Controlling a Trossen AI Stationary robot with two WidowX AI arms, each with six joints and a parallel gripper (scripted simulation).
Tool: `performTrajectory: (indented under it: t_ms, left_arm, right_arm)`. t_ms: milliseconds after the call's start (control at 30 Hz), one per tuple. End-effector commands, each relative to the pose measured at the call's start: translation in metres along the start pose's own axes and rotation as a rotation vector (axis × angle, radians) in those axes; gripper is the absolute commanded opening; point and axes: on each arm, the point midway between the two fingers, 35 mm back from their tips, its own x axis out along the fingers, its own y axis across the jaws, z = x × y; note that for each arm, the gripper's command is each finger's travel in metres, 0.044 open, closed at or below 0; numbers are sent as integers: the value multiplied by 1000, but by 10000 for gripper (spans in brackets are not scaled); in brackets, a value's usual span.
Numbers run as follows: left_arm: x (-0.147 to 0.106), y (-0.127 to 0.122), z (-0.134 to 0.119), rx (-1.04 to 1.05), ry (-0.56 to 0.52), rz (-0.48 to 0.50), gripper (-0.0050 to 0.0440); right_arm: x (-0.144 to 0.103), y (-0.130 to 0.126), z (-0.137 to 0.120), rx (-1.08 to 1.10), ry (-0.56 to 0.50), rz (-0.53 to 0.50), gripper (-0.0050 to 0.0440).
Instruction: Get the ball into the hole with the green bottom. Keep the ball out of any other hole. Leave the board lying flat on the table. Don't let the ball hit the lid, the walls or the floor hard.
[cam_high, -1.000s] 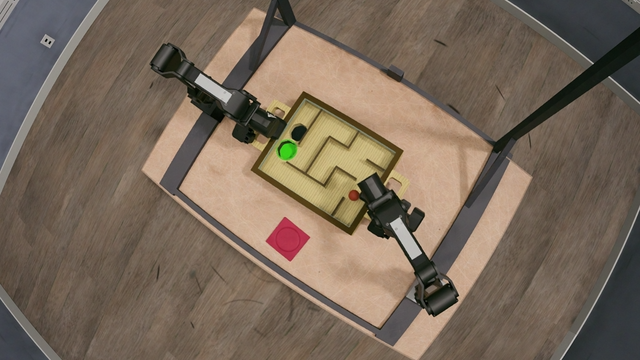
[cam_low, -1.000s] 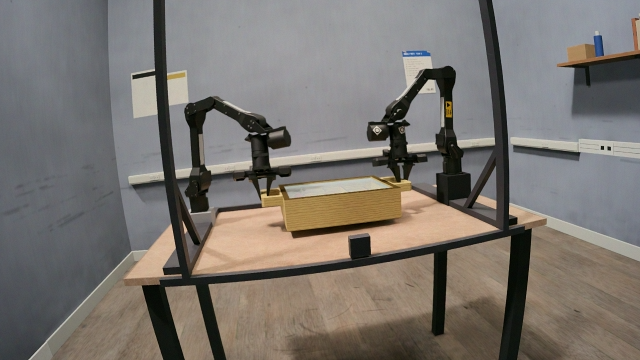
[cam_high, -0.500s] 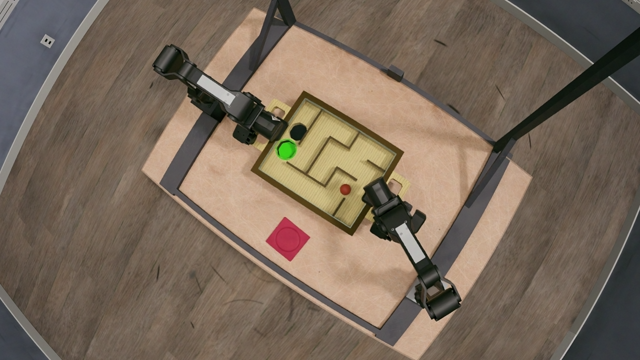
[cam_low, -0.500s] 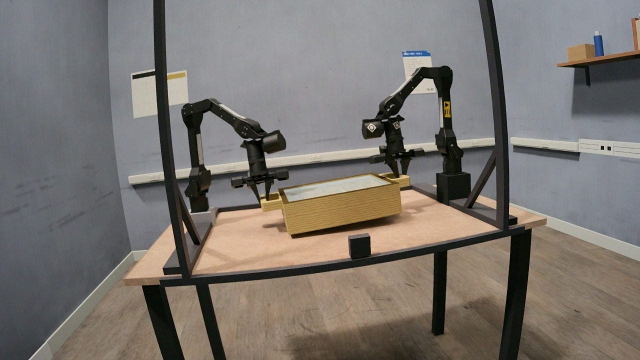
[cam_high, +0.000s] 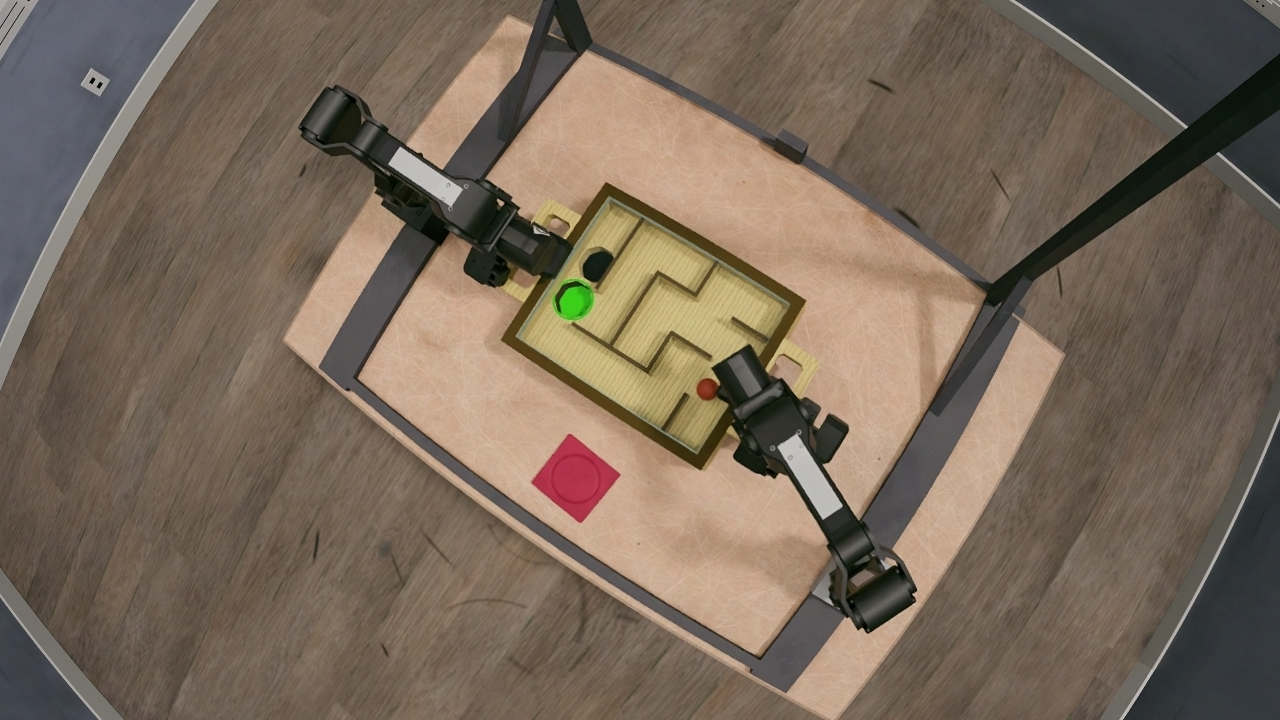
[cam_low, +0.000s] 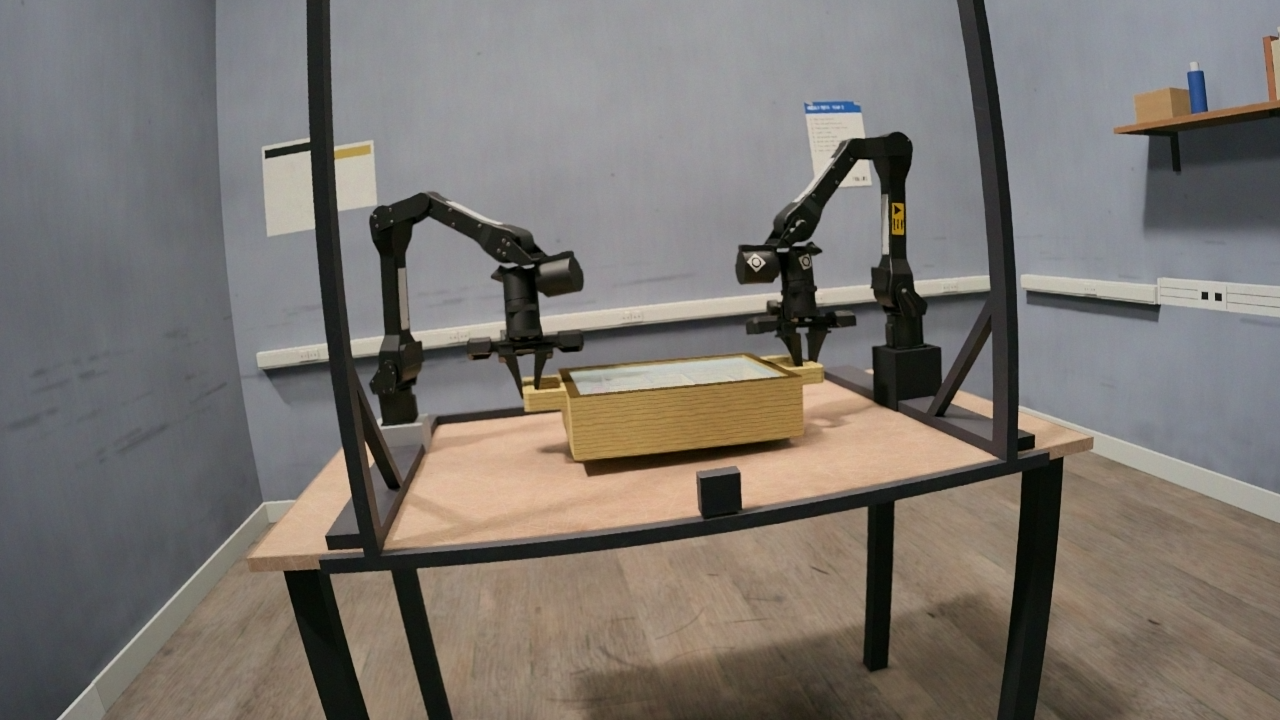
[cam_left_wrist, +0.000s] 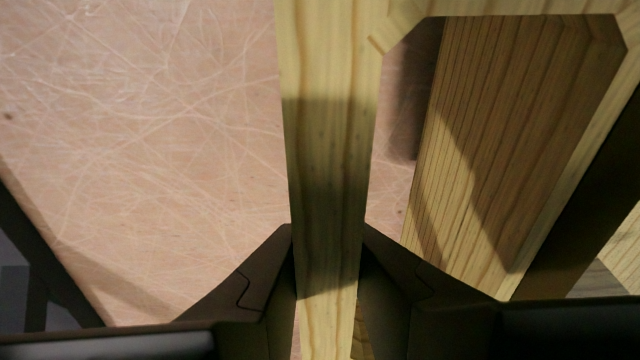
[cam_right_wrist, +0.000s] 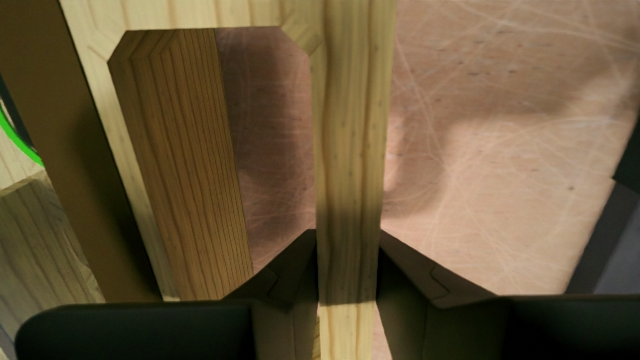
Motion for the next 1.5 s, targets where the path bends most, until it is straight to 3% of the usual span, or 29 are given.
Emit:
performTrajectory:
  t_ms: [0, 333, 400, 900, 1167, 1200, 1467]
  left_arm:
    - [-21, -4, -13, 10, 37, 11, -50]
    - [-22, -2, -15, 17, 39, -9, -50]
    - [-7, 6, -7, 15, 32, -26, -50]
    - [14, 9, 1, 42, 31, -125, -50]
    - [-6, -1, -4, 32, 90, -57, -50]
    - [-7, -1, -8, 27, 49, -52, -50]
    - [-17, -3, -14, 21, 31, -5, -50]
  right_arm:
    - [1, 0, -2, -13, 7, 61, -50]
    - [-6, 7, -3, -17, 5, 62, -50]
    - [-13, 10, -3, -4, 7, 17, -50]
    - [-34, 17, -7, 4, 10, -82, -50]
    - [-16, 3, 1, 0, 61, -10, -50]
    - [-14, 3, -2, -1, 21, -3, -50]
    - [-4, 1, -2, -9, 0, 41, -50]
